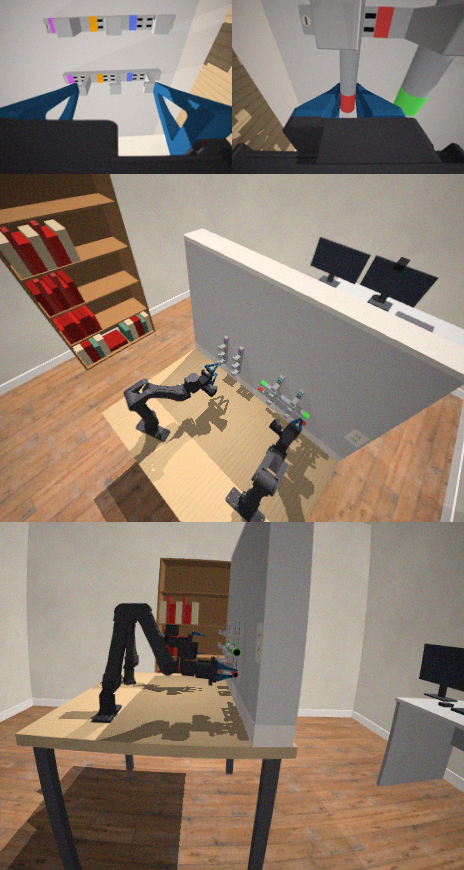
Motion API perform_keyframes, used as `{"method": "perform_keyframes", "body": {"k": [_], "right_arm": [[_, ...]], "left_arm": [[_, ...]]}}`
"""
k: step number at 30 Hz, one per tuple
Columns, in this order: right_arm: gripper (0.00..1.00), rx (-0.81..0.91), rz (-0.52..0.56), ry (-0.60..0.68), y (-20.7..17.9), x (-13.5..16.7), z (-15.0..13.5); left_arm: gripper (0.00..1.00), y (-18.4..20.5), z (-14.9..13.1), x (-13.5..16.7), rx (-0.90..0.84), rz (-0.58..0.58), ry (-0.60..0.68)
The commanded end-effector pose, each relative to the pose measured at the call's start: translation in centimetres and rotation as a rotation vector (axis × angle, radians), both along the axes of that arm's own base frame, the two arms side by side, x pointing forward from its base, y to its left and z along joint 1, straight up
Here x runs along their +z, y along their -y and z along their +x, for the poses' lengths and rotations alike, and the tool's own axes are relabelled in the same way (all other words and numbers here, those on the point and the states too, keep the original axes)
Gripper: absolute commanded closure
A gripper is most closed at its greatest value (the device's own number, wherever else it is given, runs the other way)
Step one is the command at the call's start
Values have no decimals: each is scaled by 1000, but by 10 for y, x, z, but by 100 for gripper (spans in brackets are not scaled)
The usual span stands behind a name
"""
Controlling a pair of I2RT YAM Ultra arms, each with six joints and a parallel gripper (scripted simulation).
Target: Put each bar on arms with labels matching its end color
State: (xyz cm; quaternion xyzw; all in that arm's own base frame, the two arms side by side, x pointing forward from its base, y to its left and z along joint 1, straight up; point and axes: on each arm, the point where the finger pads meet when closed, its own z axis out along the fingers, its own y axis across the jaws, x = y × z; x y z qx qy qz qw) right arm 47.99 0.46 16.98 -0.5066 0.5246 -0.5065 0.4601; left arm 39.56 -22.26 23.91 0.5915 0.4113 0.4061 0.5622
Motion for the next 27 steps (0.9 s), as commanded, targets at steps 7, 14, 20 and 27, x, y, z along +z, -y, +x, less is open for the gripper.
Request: {"method": "perform_keyframes", "body": {"k": [7,14,20,27], "right_arm": [[100,-1,23,63,2,15,0],[100,-1,23,63,2,14,0],[100,-1,23,63,2,13,0],[100,-1,23,63,2,12,0]], "left_arm": [[0,-4,-2,13,-1,-33,26],[0,-4,-2,13,-1,-33,26],[0,-4,-2,13,-1,-33,26],[0,-4,-2,13,-1,-33,26]]}}
